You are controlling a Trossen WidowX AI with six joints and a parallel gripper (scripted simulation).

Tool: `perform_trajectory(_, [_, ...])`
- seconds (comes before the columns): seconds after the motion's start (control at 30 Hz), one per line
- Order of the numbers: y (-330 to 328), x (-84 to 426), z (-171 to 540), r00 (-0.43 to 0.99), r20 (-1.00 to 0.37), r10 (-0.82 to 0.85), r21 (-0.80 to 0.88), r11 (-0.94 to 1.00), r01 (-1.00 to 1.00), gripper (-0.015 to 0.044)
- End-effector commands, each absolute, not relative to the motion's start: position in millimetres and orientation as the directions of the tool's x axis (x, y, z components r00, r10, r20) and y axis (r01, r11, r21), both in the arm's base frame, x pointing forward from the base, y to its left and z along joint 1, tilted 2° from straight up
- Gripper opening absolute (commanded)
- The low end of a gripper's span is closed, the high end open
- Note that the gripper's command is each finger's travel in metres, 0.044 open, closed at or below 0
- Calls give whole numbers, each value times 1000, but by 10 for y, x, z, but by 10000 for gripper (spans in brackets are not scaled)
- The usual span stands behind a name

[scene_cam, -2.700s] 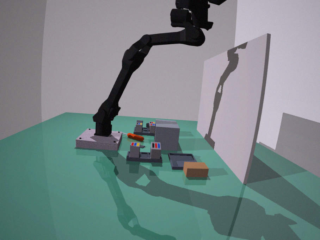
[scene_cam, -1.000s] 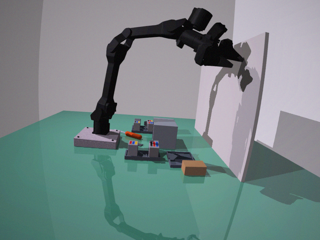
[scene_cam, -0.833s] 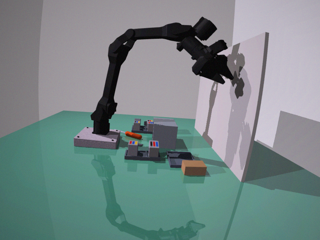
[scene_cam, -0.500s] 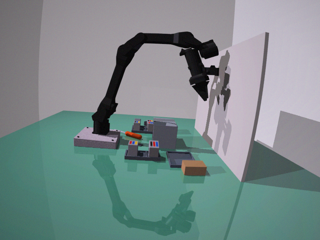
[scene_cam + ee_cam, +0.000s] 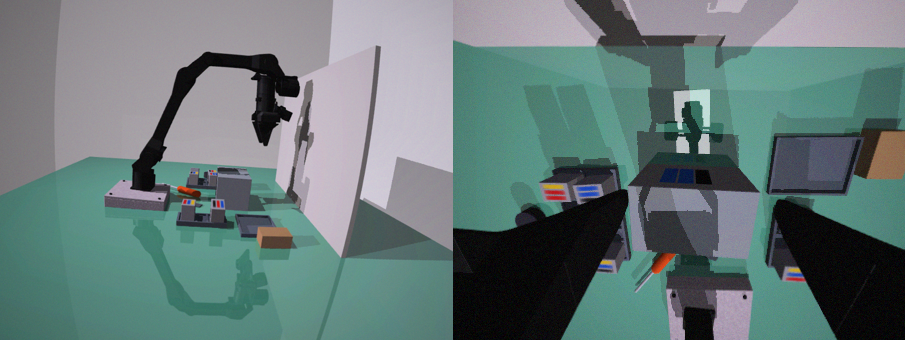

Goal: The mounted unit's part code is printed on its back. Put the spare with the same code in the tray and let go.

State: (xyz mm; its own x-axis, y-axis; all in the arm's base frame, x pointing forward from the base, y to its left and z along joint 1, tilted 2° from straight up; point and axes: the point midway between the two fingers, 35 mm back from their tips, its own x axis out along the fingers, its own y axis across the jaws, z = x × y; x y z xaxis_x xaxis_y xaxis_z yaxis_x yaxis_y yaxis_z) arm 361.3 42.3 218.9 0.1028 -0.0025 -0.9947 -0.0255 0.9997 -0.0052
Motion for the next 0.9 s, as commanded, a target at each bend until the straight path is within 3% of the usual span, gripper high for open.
perform_trajectory(0.0, [444,3601,2194,95,-995,1,-2,999,-38,440])
perform_trajectory(0.33, [444,3601,2194,95,-995,1,-2,999,-38,440])
perform_trajectory(0.43, [669,3563,2117,89,-996,5,-17,970,-241,440])
perform_trajectory(0.53, [1117,3434,1956,78,-997,10,-40,786,-617,440])
perform_trajectory(0.63, [1513,3251,1802,67,-998,12,-53,487,-872,440])
perform_trajectory(0.87, [2045,2874,1565,52,-999,11,-53,-92,-994,440])
